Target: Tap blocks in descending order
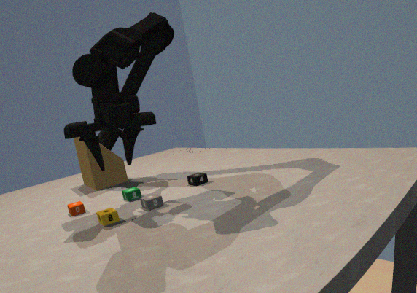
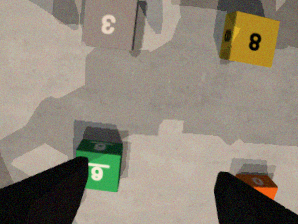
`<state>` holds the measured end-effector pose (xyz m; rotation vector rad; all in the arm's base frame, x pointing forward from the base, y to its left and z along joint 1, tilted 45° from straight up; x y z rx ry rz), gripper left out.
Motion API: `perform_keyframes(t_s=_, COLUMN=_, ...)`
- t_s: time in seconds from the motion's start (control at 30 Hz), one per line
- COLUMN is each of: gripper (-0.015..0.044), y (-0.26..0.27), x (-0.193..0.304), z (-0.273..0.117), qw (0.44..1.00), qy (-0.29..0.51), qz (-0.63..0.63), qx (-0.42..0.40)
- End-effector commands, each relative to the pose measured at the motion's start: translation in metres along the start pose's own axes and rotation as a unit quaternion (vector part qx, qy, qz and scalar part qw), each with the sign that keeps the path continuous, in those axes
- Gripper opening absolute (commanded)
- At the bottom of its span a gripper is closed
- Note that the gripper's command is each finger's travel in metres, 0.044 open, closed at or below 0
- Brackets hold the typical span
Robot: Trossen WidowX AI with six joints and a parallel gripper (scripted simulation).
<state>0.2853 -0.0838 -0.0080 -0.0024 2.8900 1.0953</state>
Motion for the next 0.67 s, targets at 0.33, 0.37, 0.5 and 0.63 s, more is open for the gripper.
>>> perform_keyframes(t_s=0.33, gripper=0.04, y=0.196, x=0.002, z=-0.047, qw=1.0, qy=-0.003, qz=0.006, qx=-0.014)
perform_keyframes(t_s=0.37, gripper=0.04, y=0.21, x=0.008, z=-0.05, qw=1.0, qy=-0.002, qz=0.007, qx=-0.017)
perform_keyframes(t_s=0.5, gripper=0.04, y=0.254, x=0.032, z=-0.059, qw=1.0, qy=0.002, qz=0.008, qx=-0.03)
perform_keyframes(t_s=0.63, gripper=0.04, y=0.256, x=0.033, z=-0.06, qw=1.0, qy=0.002, qz=0.008, qx=-0.03)
Point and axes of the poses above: the point midway between the two fingers, 35 mm back from their tips, its own z axis out along the fingers, its own y axis across the jaws, x = y × z, the point moved 3 cm from there along -z, back along the fingers, and after that the axes turned 2 degrees about -z, right-handed, at the moved point
